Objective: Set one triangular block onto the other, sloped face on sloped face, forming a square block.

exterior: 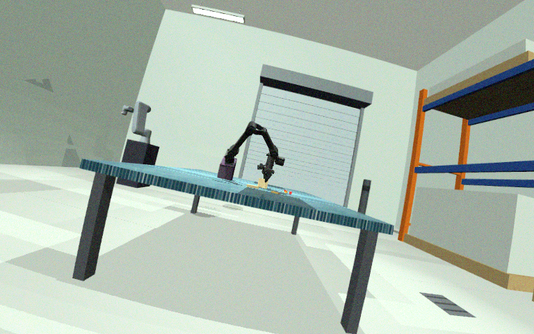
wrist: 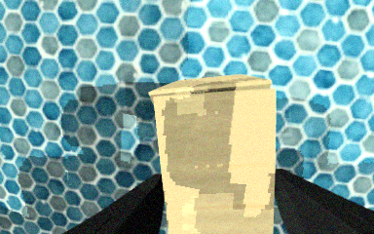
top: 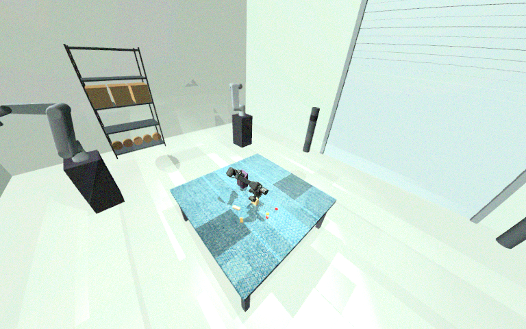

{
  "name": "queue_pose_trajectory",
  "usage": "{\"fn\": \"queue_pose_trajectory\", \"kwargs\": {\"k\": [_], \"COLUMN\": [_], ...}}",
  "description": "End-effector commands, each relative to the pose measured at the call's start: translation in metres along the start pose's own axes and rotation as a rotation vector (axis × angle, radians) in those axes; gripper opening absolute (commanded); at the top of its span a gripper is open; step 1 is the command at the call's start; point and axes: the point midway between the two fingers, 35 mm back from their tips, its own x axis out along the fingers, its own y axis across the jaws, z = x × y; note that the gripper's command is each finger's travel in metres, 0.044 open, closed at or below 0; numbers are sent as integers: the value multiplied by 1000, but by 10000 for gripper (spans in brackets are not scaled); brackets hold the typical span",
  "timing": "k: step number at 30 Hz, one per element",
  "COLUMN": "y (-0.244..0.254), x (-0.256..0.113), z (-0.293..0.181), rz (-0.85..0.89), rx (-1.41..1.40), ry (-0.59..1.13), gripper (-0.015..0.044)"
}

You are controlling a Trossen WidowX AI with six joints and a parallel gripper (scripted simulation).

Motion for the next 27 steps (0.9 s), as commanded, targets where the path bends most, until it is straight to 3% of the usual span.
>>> {"fn": "queue_pose_trajectory", "kwargs": {"k": [1,5,13,21,27], "y": [0,0,0,-1,-3], "x": [0,0,-3,-108,-107], "z": [0,0,-1,-1,-3], "rz": [-1,-1,-2,-6,-2], "rx": [0,0,-1,-1,-8], "ry": [1,1,1,1,16], "gripper": [341,440,440,440,440]}}
